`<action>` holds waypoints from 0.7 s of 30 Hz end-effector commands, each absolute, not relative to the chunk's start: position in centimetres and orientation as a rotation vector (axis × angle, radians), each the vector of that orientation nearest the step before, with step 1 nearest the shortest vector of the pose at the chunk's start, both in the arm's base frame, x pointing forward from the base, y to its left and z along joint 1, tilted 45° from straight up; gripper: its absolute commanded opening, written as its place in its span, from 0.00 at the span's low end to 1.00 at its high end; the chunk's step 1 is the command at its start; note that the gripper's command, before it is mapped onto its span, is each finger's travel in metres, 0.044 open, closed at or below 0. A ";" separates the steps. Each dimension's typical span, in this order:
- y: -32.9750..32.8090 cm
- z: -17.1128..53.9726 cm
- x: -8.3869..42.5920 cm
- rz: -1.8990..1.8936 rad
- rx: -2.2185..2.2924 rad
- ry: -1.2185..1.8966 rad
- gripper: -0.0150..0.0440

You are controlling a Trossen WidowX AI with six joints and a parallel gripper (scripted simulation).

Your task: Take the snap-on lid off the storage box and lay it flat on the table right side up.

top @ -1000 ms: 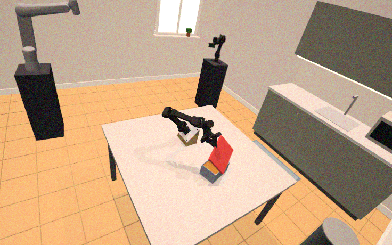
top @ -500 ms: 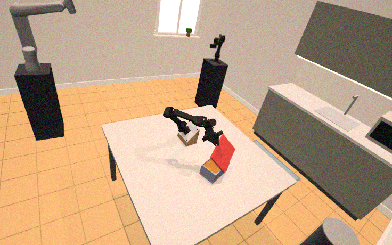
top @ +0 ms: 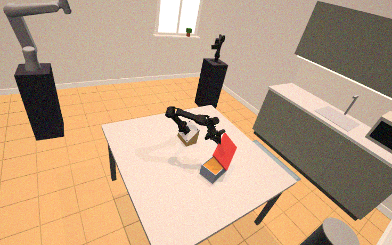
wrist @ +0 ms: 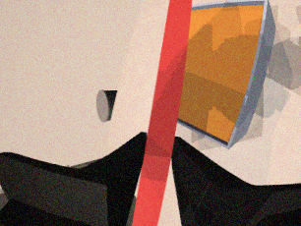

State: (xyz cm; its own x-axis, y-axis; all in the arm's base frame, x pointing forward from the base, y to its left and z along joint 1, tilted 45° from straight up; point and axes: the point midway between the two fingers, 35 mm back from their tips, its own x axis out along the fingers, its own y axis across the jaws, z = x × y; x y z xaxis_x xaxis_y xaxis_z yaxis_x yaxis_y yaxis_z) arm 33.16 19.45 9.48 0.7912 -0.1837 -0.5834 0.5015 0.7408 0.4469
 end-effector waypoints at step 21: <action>22.8 6.1 31.2 -0.389 0.636 0.543 0.25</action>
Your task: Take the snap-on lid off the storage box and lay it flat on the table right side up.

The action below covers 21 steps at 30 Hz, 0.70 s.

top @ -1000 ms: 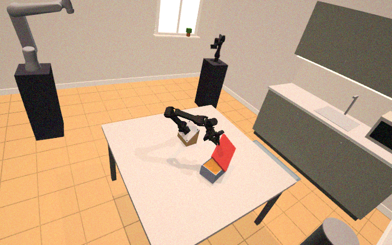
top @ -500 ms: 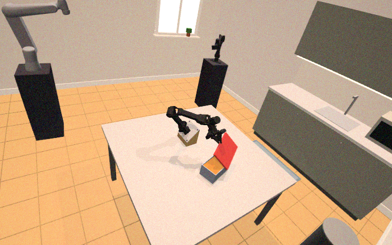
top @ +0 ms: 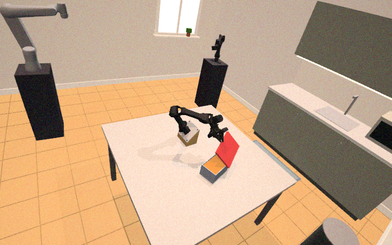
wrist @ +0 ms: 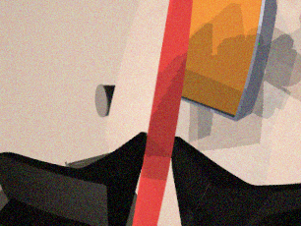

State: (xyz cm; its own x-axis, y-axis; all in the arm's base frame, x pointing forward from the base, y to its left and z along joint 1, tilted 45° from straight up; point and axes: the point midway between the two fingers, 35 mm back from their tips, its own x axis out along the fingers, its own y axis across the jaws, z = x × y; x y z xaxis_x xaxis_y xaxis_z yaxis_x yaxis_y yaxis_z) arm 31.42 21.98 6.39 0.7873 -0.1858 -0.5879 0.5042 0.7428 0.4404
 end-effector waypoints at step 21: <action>25.6 3.3 29.6 -0.389 0.638 0.544 0.25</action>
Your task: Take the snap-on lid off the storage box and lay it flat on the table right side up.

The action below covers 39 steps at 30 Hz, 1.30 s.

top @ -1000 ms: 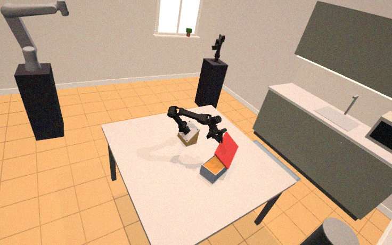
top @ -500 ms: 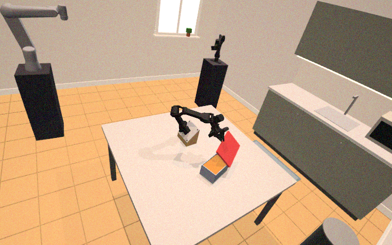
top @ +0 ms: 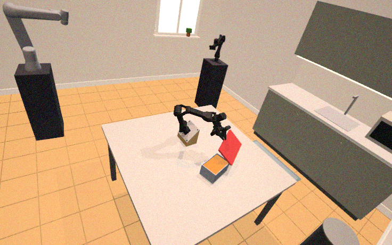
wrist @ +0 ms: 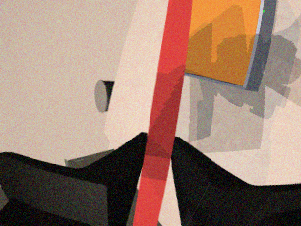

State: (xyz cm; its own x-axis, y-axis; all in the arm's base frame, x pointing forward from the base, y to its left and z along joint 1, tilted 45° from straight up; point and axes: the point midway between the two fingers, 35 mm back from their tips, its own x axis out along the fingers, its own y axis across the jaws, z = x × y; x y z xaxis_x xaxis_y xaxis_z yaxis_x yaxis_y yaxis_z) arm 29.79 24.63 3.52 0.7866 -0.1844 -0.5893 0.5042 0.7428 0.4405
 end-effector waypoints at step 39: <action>30.6 -1.8 26.6 -0.388 0.644 0.547 0.25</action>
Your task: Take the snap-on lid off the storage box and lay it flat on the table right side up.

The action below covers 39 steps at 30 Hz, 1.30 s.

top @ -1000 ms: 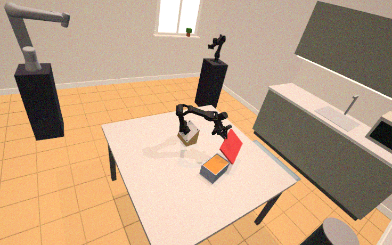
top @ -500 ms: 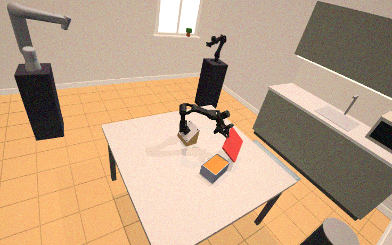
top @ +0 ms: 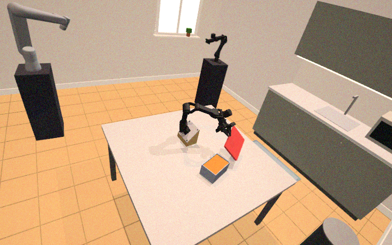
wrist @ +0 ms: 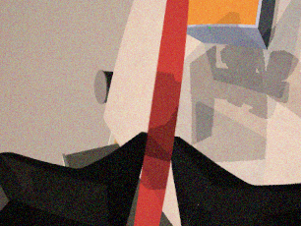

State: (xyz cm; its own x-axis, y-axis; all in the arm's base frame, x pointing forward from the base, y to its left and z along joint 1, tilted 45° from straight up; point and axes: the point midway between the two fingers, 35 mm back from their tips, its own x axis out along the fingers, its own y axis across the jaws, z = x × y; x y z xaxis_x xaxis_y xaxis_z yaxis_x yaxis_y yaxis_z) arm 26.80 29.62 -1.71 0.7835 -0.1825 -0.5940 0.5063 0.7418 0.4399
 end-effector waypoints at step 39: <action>32.0 -5.1 25.2 -0.387 0.647 0.548 0.25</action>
State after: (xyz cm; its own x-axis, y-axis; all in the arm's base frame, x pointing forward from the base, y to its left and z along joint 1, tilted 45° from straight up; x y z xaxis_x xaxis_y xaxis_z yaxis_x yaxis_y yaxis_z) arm 25.08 32.25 -4.90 0.7867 -0.1705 -0.5934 0.5020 0.7360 0.4542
